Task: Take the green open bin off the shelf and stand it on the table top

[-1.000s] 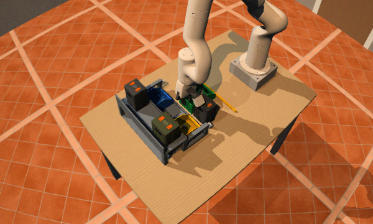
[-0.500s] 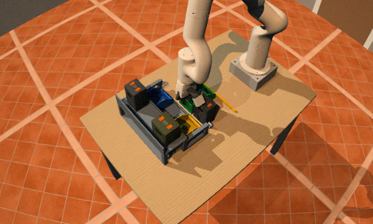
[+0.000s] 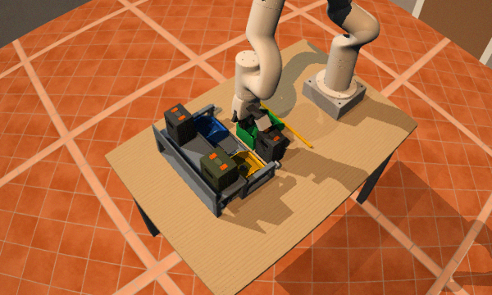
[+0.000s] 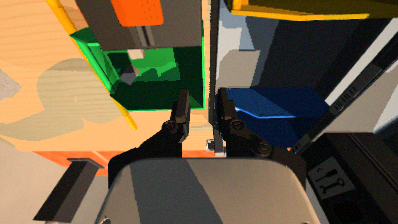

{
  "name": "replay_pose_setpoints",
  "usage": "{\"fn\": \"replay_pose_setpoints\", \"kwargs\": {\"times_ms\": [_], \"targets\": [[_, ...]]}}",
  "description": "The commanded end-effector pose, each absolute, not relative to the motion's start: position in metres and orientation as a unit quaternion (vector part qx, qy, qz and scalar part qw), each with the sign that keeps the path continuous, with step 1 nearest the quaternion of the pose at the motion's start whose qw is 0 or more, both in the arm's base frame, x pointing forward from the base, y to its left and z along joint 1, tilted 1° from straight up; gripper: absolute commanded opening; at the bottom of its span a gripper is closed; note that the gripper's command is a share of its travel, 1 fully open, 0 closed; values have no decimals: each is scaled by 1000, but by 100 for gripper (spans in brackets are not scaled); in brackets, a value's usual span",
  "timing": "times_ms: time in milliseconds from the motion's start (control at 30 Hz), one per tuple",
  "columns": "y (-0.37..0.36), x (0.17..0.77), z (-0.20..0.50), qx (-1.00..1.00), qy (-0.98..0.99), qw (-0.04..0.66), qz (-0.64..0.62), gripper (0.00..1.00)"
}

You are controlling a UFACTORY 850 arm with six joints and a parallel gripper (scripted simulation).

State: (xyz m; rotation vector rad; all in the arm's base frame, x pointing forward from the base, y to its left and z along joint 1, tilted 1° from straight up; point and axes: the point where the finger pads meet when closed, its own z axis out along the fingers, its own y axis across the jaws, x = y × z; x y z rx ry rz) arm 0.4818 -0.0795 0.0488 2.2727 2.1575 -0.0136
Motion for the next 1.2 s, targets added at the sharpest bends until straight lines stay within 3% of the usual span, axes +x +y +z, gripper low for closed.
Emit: {"fn": "replay_pose_setpoints", "kwargs": {"times_ms": [0, 1167], "targets": [[-80, 483, 55, 725, 688, 5, -4, 33], [-79, 483, 64, 725, 688, 5, -4, 33]]}}
